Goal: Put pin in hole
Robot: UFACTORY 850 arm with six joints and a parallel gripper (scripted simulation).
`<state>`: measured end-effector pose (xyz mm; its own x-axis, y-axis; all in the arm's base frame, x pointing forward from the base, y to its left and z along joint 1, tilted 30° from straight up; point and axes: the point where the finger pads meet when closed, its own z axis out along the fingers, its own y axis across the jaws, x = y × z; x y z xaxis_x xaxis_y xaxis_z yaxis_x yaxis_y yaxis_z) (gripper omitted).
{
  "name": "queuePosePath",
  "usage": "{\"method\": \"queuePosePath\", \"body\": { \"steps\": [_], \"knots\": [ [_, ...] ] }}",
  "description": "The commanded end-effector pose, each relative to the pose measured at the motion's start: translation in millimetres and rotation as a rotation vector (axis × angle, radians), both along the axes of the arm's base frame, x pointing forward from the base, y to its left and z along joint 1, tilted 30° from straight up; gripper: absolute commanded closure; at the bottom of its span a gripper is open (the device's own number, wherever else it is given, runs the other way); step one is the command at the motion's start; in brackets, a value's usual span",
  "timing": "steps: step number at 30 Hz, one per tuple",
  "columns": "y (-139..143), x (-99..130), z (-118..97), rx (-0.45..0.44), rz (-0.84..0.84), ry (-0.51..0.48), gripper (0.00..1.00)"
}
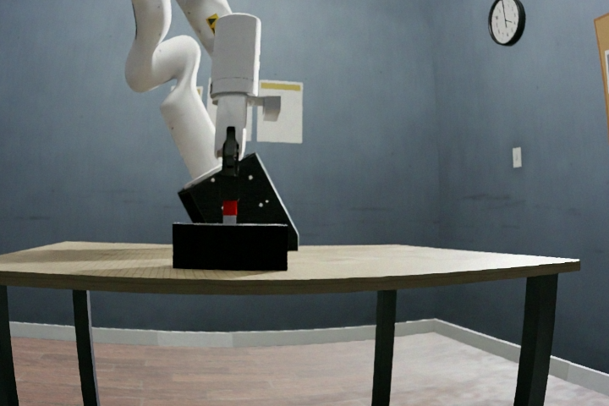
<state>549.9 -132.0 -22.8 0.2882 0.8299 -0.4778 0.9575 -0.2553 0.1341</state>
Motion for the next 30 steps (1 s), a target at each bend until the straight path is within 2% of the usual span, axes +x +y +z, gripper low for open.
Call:
{"method": "queuePosePath", "body": {
  "steps": [1,30],
  "knots": [
    [0.0,1.0,-0.3,0.0,0.001,-0.002,1.0],
    [-1.7,0.4,-3.9,0.0,0.001,-0.002,1.0]
  ]
}}
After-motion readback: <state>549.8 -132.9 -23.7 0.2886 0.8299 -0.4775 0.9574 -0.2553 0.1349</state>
